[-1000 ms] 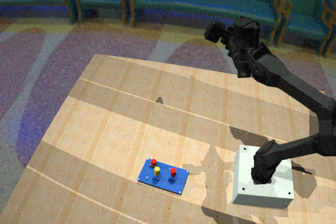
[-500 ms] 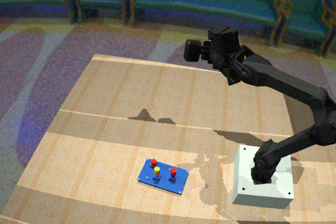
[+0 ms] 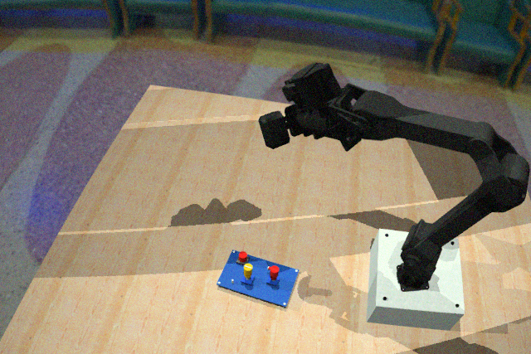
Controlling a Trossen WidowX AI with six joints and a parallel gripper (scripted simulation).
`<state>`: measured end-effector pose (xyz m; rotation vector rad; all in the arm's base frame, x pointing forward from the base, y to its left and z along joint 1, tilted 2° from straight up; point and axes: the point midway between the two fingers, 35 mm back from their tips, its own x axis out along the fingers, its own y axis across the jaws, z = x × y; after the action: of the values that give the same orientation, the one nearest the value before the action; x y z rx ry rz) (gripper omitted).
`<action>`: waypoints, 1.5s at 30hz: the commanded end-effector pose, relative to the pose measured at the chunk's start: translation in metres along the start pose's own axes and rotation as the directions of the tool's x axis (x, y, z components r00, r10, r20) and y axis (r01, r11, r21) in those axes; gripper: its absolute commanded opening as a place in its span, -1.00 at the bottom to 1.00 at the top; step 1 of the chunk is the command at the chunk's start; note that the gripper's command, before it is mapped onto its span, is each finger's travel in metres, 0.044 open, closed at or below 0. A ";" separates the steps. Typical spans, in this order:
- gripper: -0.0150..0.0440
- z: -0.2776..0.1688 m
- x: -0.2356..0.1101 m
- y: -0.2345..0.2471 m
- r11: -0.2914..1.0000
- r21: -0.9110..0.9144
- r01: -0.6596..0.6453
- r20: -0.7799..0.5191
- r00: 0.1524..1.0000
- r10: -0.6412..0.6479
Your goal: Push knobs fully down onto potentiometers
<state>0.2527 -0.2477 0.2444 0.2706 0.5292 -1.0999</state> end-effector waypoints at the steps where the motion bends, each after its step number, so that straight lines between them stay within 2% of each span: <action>1: -0.49 -0.020 0.005 0.026 0.991 -0.110 -0.080 -0.095 0.993 0.070; 15: -0.49 -0.095 0.002 0.085 0.867 -0.361 -0.344 -0.403 0.896 0.188; 31: -0.49 -0.185 -0.031 0.127 0.595 -0.464 -0.656 -0.726 0.667 0.169; 38: -0.49 -0.220 -0.051 0.136 0.468 -0.440 -0.767 -0.830 0.546 0.114; 45: -0.49 -0.223 -0.053 0.136 0.456 -0.435 -0.776 -0.839 0.534 0.108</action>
<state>0.2951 -0.0480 0.0779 0.0378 1.5071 -0.0267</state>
